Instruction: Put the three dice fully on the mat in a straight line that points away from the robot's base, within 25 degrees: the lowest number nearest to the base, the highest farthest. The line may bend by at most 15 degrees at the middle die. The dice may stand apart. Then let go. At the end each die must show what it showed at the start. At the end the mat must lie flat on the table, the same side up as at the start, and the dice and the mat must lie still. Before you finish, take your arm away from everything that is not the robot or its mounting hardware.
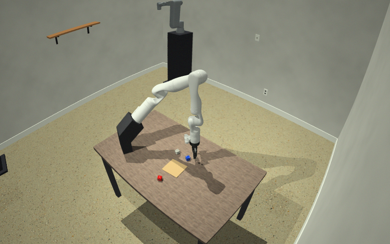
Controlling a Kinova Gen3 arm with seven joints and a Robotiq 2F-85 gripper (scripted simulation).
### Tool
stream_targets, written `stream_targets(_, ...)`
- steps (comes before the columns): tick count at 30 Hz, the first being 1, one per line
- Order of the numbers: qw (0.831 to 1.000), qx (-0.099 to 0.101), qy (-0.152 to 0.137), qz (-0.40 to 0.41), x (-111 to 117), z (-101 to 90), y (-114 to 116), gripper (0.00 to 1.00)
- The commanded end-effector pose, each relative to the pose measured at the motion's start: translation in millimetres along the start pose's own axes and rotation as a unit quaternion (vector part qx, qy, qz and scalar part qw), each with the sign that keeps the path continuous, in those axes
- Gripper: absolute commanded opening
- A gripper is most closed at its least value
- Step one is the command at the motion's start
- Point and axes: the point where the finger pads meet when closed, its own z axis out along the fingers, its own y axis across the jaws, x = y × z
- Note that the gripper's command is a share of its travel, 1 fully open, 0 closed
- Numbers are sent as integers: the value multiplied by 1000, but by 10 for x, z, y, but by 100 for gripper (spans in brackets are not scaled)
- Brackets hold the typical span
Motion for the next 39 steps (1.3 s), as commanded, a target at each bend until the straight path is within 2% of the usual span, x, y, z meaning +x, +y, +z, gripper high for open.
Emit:
stream_targets(1, 1000, 0, 0, 5, -3, -4, -4, 100)
stream_targets(15, 1000, -1, 0, 5, -2, -10, -2, 100)
stream_targets(23, 1000, 0, 1, 7, 21, -129, -8, 100)
stream_targets(37, 1000, 0, 0, 7, 13, -770, -9, 100)
stream_targets(39, 1000, 1, 0, 7, 10, -812, -11, 100)
